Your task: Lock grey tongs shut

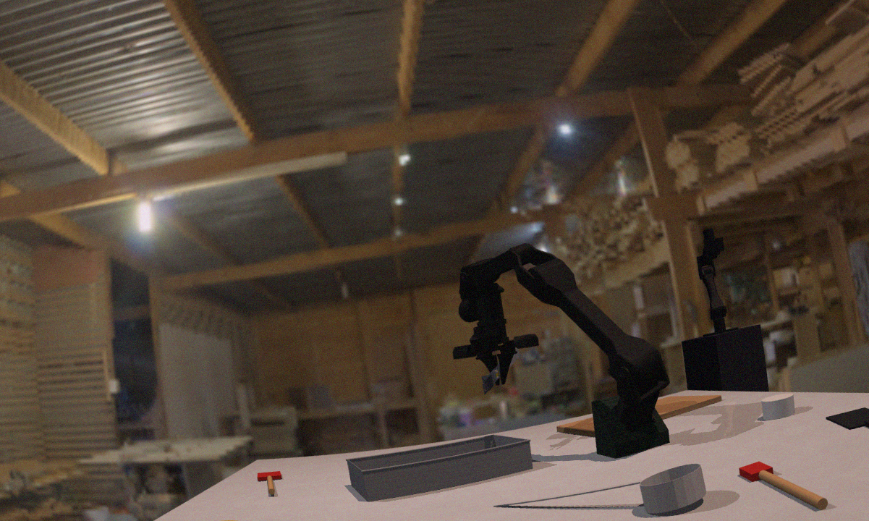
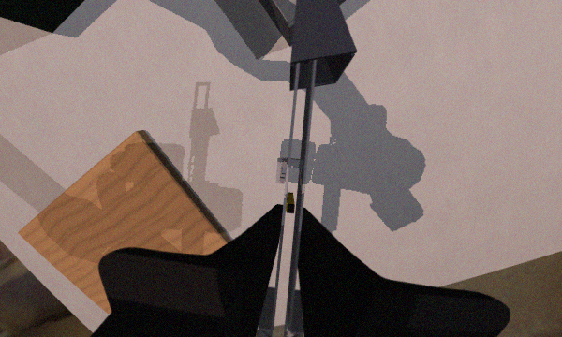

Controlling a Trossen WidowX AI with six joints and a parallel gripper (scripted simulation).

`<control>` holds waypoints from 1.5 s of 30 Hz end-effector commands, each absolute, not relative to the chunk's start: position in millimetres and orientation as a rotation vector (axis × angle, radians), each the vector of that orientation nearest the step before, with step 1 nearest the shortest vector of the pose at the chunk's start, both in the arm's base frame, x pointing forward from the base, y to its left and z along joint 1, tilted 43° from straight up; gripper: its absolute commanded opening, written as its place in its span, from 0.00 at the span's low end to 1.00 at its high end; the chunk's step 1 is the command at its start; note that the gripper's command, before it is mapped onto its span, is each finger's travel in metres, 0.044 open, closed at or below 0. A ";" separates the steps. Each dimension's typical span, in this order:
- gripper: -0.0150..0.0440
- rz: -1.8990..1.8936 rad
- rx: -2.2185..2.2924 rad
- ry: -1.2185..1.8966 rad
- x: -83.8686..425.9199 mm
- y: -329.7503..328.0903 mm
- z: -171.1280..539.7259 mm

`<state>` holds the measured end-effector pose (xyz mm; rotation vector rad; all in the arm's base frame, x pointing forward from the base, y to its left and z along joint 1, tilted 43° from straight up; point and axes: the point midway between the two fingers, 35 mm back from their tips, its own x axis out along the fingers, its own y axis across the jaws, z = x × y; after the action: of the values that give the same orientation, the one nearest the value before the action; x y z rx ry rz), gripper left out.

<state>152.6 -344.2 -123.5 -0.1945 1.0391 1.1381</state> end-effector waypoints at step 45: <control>0.00 0.743 0.335 1.389 -157.7 -338.3 -119.5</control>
<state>-159.4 -335.4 -122.2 0.3396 1.3728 0.7407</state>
